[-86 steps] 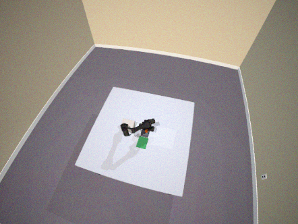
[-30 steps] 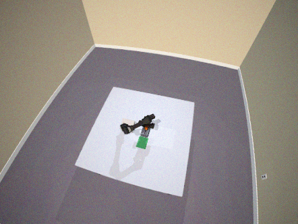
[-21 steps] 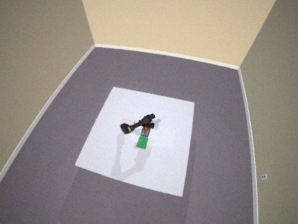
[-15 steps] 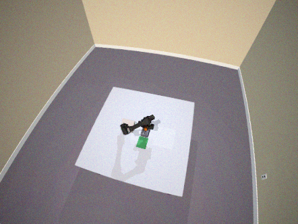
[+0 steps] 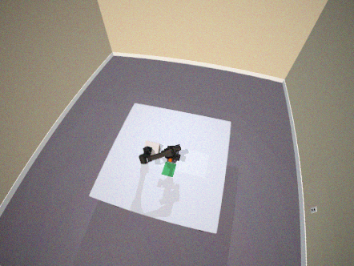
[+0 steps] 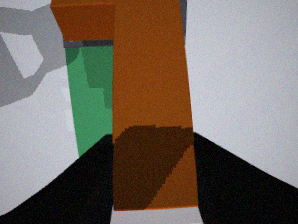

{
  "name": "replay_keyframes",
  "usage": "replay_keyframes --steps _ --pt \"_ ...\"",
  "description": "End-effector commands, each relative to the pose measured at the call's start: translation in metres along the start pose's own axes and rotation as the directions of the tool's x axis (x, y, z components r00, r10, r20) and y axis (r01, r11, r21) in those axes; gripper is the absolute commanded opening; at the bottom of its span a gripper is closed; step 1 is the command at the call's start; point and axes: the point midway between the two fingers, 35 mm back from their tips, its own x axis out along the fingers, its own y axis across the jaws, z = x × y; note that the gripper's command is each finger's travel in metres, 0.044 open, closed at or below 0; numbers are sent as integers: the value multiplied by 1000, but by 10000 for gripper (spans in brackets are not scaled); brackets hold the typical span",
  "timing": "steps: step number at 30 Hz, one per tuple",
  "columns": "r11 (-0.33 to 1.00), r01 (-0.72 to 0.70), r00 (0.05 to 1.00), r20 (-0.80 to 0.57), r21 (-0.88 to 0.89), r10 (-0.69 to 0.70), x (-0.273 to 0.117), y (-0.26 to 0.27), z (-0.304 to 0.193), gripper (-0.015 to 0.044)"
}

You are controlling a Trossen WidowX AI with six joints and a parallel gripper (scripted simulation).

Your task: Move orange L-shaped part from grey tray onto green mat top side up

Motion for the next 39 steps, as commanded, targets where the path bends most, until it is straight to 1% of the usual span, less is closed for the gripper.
replay_keyframes --steps 1,12,19,39 --pt "1000 8 1000 -1 -9 -8 1 3 -18 0" --pt "999 46 999 12 -9 -46 0 10 -73 0" --pt "999 34 999 6 -8 -34 3 10 -74 0" --pt "1000 -17 1000 -19 -5 17 34 9 -74 0"
